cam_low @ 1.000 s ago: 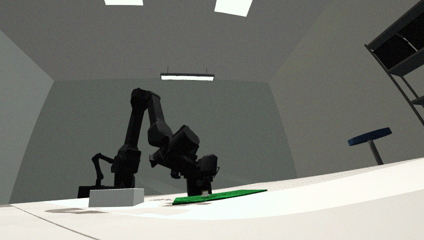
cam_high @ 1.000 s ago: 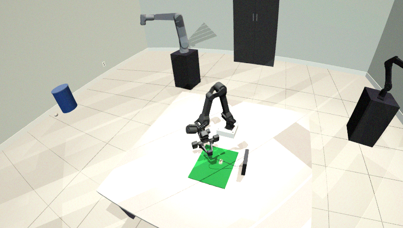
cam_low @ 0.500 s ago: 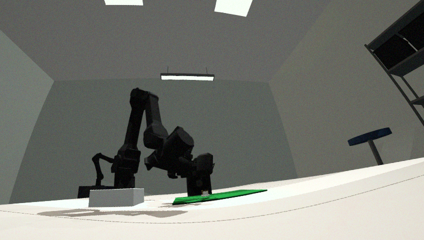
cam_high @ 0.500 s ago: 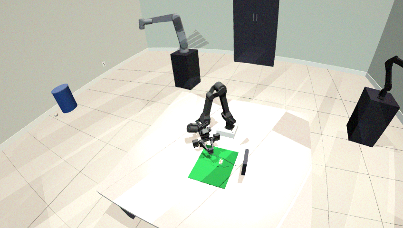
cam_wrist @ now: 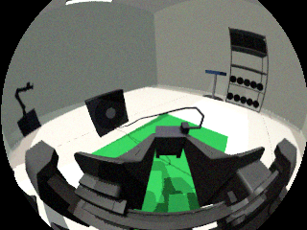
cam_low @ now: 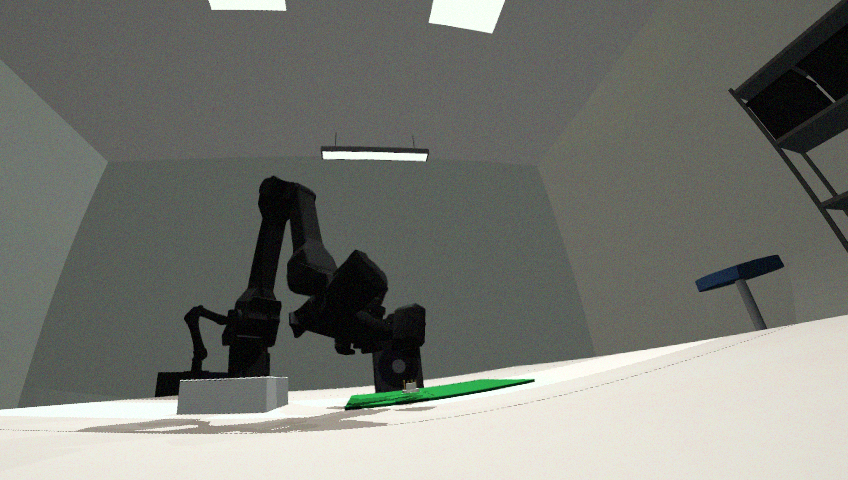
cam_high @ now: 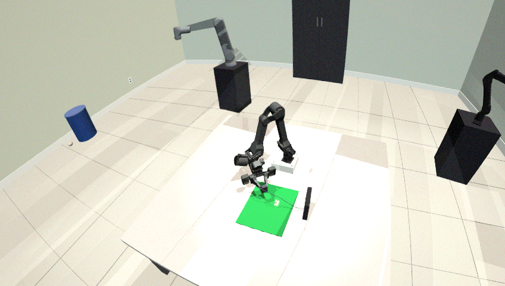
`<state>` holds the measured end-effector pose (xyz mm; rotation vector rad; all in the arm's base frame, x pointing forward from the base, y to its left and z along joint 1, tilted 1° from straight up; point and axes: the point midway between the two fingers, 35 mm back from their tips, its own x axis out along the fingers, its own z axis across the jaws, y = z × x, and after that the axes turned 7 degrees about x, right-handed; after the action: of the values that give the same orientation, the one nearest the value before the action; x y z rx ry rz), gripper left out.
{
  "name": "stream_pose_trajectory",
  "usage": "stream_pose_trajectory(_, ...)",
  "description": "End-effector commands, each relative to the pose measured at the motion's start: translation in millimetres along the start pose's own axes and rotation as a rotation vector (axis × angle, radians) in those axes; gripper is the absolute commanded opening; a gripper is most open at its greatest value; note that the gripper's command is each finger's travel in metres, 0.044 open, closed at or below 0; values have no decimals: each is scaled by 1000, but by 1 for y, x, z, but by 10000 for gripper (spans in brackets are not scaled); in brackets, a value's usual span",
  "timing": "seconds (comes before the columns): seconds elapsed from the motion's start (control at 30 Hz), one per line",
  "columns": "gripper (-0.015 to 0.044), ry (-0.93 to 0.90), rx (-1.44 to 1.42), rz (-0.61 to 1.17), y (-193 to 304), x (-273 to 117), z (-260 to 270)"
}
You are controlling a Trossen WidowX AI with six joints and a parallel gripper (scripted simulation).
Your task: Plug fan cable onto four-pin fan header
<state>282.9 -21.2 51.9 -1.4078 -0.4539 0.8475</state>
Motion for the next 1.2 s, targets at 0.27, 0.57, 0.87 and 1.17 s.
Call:
stream_pose_trajectory(0.27,0,1,-3,-1,2,1,-2)
stream_pose_trajectory(0.57,0,0,-1,0,9,3,-3)
stream_pose_trajectory(0.87,0,0,-1,0,16,4,-4)
stream_pose_trajectory(1.17,0,0,0,0,22,5,-5)
